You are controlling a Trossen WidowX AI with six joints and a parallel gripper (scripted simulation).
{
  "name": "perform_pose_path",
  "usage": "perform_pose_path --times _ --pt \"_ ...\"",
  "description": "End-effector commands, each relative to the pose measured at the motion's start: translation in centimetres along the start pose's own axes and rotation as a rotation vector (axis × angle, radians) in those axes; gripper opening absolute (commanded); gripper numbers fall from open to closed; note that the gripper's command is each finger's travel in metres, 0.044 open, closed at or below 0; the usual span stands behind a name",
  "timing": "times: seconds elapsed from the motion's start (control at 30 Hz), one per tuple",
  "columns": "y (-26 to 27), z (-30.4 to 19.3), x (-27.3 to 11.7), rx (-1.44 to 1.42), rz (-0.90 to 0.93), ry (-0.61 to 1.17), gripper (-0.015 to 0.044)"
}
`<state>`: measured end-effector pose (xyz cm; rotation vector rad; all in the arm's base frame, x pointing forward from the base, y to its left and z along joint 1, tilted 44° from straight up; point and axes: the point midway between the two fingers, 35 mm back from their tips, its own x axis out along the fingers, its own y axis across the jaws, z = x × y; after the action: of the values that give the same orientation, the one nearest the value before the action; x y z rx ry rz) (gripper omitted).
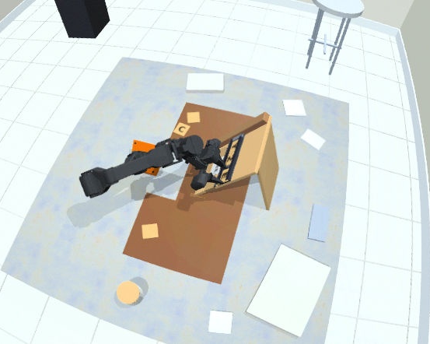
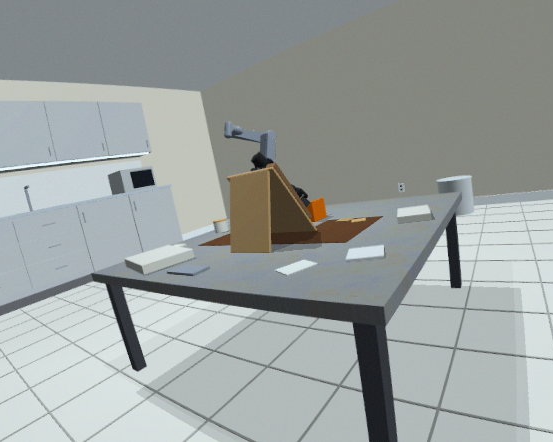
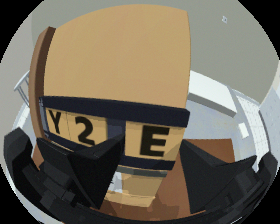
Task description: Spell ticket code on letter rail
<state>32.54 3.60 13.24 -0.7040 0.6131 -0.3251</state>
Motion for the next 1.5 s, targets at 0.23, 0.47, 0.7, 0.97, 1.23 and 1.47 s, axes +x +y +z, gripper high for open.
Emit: perform_pose_path --times 0.23,0.47,0.7,0.97,1.23,1.47 --pt "0.7 0.0 0.0 0.007 -0.004 0.001 0.0" --pt "1.1 0.0 0.0 0.007 -0.004 0.001 0.0" --pt "1.1 0.0 0.0 0.0 0.001 0.0 0.0131" --pt "1.1 0.0 -0.7 0.007 -0.004 0.001 0.0295" --pt "1.1 0.0 -1.6 0.007 -0.003 0.002 0.0295" --pt "1.2 0.0 -1.9 0.006 -0.003 0.002 0.0295"
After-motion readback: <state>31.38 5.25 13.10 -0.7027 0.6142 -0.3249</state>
